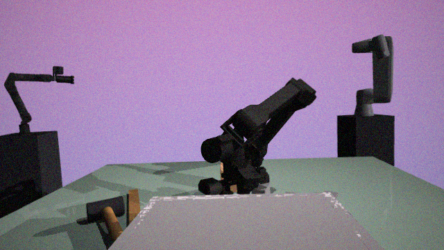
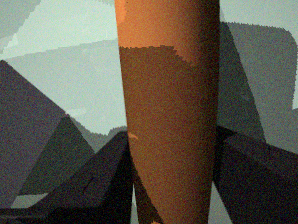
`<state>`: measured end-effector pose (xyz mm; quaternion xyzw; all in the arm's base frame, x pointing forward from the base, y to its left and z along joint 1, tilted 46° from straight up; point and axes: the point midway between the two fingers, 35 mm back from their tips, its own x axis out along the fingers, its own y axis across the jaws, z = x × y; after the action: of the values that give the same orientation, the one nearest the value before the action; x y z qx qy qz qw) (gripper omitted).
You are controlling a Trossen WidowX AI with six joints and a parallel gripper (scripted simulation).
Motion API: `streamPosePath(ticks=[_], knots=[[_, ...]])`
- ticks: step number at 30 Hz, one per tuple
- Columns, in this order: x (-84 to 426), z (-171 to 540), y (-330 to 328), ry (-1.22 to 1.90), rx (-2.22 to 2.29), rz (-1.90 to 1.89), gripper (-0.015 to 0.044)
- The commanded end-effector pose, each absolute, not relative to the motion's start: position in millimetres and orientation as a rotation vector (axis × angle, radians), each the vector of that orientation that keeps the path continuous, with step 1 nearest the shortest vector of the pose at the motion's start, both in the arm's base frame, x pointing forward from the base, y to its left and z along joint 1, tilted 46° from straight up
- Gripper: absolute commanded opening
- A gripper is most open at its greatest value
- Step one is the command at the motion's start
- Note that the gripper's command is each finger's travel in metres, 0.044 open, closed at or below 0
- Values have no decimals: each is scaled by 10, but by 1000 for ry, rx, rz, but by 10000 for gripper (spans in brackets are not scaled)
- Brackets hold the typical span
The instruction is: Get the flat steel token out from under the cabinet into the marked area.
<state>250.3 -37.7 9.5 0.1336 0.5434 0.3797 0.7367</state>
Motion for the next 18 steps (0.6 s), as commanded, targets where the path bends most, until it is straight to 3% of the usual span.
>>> streamPosePath(ticks=[1, 18], knots=[[2517, 154, -346, 1188, 281, 834, 0], [2534, 291, -211, 1187, 282, 835, 0]])
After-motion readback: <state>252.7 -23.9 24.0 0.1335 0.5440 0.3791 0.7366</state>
